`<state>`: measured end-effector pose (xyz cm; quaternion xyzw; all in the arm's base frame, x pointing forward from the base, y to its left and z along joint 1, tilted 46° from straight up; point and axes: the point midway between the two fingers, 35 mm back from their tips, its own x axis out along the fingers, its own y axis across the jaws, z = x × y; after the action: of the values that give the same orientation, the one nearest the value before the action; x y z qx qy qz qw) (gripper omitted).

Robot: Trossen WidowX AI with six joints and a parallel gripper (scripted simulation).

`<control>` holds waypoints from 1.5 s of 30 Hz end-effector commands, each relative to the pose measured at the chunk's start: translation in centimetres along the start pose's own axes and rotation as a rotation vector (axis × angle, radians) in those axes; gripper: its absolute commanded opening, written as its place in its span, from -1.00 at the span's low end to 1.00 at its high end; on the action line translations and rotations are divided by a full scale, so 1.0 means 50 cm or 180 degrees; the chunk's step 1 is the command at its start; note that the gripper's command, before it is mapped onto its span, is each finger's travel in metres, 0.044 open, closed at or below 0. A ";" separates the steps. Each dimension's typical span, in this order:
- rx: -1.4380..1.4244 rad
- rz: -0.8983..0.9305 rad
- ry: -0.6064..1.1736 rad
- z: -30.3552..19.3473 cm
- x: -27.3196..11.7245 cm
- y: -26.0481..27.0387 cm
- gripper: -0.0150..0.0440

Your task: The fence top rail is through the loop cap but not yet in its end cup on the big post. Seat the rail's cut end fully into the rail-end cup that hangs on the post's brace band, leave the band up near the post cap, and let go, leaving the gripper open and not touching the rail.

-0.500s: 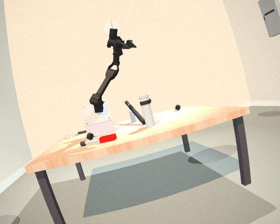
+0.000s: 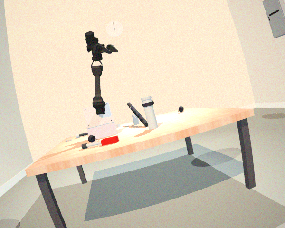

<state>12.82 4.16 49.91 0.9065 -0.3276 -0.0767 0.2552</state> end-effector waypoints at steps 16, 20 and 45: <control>-0.1720 -0.1481 -0.0494 0.253 0.241 0.070 1.00; -0.2459 -0.1969 -0.0550 0.314 0.308 0.001 1.00; -0.9507 -0.3436 0.1360 0.567 0.218 -0.558 1.00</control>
<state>28.80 1.85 13.18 -0.0207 0.4190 -0.3057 0.8547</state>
